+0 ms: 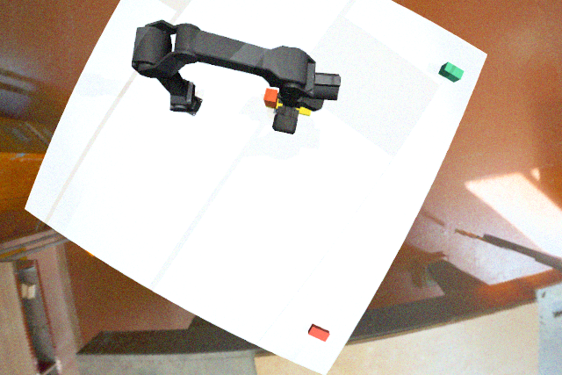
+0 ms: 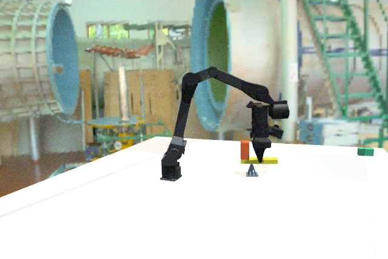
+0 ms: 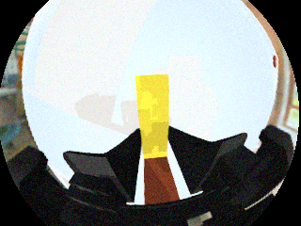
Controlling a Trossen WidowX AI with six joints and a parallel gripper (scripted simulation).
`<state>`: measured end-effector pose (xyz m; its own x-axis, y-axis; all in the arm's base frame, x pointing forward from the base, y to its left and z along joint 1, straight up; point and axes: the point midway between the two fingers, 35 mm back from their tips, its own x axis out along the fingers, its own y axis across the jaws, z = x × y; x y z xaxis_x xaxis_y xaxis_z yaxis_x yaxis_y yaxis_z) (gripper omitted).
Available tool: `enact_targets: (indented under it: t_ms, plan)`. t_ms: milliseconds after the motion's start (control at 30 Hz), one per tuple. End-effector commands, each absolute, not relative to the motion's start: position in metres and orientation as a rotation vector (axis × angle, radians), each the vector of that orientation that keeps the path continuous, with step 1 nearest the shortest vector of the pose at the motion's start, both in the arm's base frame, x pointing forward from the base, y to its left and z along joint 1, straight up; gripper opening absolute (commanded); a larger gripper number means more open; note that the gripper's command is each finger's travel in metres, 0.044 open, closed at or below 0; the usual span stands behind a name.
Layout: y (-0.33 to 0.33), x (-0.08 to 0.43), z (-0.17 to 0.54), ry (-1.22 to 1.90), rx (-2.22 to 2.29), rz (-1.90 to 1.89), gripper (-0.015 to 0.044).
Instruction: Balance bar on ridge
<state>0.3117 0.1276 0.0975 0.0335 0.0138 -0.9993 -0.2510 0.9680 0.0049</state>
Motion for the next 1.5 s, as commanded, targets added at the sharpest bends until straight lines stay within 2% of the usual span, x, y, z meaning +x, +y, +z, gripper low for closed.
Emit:
enact_targets:
  t_ms: [0,133,333,367,1467]
  plan:
    - [0.1276,0.3116,0.0973,1.527,-0.191,0.205,0.0]
    - [0.1276,0.3116,0.0973,1.527,-0.191,0.205,0.0]
    - [0.1276,0.3116,0.0973,1.527,-0.191,0.205,0.0158]
    - [0.1276,0.3116,0.0973,1.527,-0.191,0.205,0.0167]
    - [0.1276,0.3116,0.0973,1.527,-0.191,0.205,0.0171]
